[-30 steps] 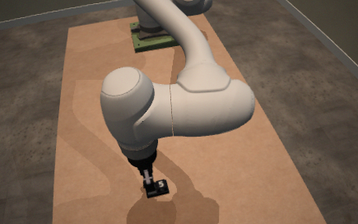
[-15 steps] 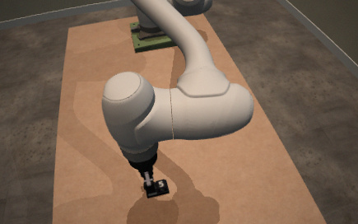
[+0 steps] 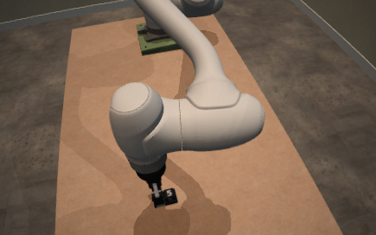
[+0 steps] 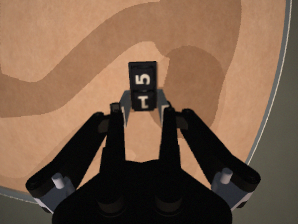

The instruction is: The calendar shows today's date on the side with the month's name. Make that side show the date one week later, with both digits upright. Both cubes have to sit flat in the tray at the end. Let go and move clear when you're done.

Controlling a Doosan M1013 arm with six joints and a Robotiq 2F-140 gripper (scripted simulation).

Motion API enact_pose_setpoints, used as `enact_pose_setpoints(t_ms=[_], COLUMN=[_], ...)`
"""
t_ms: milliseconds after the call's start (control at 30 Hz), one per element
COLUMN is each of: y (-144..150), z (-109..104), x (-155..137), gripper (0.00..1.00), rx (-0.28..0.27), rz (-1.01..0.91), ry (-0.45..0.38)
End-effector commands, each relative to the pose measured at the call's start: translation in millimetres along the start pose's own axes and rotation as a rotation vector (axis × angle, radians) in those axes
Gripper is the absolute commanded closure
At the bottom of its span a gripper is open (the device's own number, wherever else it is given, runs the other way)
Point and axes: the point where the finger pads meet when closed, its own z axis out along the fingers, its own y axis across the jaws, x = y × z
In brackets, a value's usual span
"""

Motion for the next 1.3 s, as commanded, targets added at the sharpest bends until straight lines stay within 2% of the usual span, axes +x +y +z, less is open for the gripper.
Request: enact_pose_setpoints(t_ms=[0, 1167, 1200, 1267], y=[0.0, 0.0, 0.0, 0.0], z=[0.0, 0.0, 0.0, 0.0], x=[0.0, 0.0, 0.0, 0.0], gripper=[0.65, 0.65, 0.76, 0.76], rx=[0.0, 0.0, 0.0, 0.0], rz=[0.0, 0.0, 0.0, 0.0], ry=[0.0, 0.0, 0.0, 0.0])
